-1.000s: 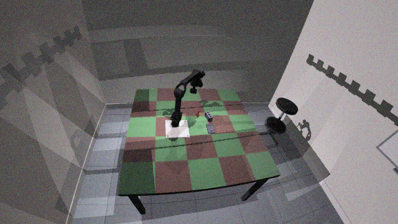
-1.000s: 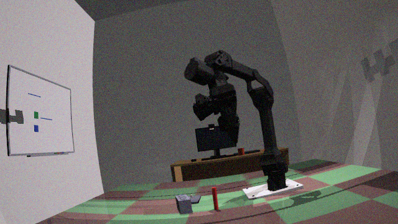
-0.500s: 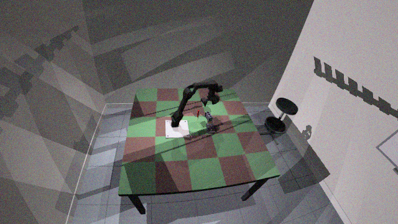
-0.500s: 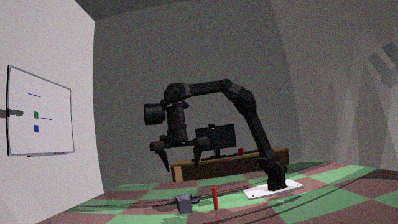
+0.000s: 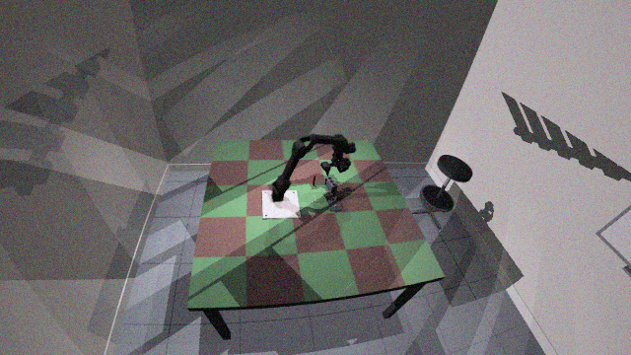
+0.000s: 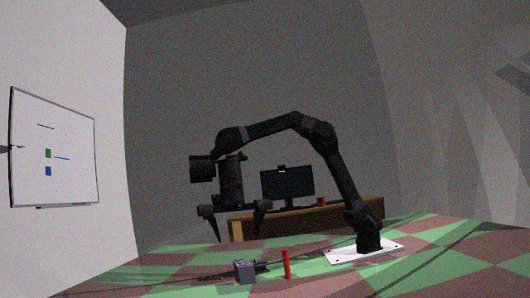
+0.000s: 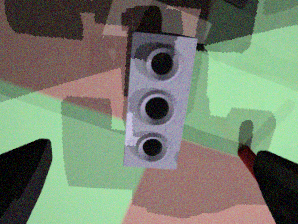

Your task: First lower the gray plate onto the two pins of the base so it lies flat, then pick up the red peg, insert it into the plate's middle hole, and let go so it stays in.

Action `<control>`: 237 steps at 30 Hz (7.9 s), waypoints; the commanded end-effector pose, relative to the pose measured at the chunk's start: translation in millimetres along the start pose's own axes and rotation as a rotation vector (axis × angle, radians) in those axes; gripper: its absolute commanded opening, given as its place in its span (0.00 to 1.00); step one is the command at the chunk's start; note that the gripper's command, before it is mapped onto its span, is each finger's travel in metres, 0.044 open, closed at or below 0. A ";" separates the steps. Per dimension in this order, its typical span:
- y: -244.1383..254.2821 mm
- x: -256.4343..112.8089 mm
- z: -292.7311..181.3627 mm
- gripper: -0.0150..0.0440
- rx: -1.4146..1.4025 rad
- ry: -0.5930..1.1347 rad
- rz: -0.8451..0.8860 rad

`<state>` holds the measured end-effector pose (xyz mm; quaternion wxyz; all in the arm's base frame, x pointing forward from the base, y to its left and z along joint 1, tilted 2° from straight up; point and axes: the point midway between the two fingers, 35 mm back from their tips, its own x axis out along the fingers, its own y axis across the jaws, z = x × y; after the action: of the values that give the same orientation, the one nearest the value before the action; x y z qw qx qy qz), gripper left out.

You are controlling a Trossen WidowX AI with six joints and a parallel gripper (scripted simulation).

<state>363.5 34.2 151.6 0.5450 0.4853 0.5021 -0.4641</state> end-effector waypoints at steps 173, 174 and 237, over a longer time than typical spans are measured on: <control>-52.8 45.2 141.7 0.25 0.311 -0.018 -0.015; -52.8 45.2 141.7 0.25 0.311 -0.018 -0.015; -53.4 83.4 141.8 0.25 0.311 -0.018 -0.015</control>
<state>331.3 -114.5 76.9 0.4655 0.5581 0.4180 -0.5450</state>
